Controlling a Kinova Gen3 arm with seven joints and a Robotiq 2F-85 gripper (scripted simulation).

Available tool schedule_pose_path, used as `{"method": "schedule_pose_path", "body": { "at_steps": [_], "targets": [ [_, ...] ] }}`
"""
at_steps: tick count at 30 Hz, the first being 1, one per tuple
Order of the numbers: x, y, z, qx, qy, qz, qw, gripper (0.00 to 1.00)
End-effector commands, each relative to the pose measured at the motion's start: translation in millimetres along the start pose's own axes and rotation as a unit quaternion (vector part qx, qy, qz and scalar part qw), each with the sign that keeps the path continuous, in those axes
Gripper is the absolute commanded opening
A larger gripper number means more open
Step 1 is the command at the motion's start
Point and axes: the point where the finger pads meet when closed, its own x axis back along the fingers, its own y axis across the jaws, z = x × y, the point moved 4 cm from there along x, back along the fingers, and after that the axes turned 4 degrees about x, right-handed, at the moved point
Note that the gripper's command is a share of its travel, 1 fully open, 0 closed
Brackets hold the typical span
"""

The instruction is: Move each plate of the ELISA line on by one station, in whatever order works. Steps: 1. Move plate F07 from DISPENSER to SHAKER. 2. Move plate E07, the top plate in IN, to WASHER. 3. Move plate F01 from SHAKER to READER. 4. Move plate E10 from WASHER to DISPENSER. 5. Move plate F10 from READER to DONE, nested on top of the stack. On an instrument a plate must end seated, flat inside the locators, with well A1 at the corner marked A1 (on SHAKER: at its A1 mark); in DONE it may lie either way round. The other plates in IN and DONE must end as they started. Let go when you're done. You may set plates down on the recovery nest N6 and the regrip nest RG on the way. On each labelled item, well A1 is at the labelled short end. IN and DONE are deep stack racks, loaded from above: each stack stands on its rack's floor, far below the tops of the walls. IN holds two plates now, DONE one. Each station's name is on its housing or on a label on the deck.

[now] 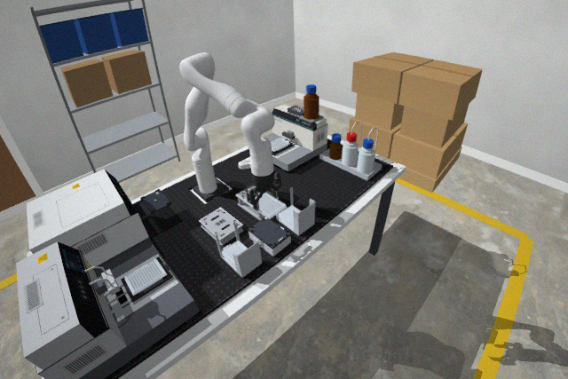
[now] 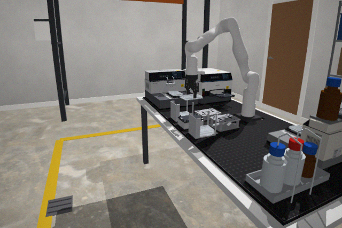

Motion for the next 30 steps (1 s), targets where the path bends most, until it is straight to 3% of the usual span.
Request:
{"method": "schedule_pose_path", "body": {
  "at_steps": [1, 15, 30],
  "targets": [
    [5.6, 0.0, -0.4, 0.0, -0.001, 0.0, 1.0, 0.94],
    [12.0, 0.0, -0.4, 0.0, -0.001, 0.0, 1.0, 0.94],
    [12.1, -22.7, 36.5, -0.001, -0.001, 0.0, 1.0, 0.94]
  ]
}}
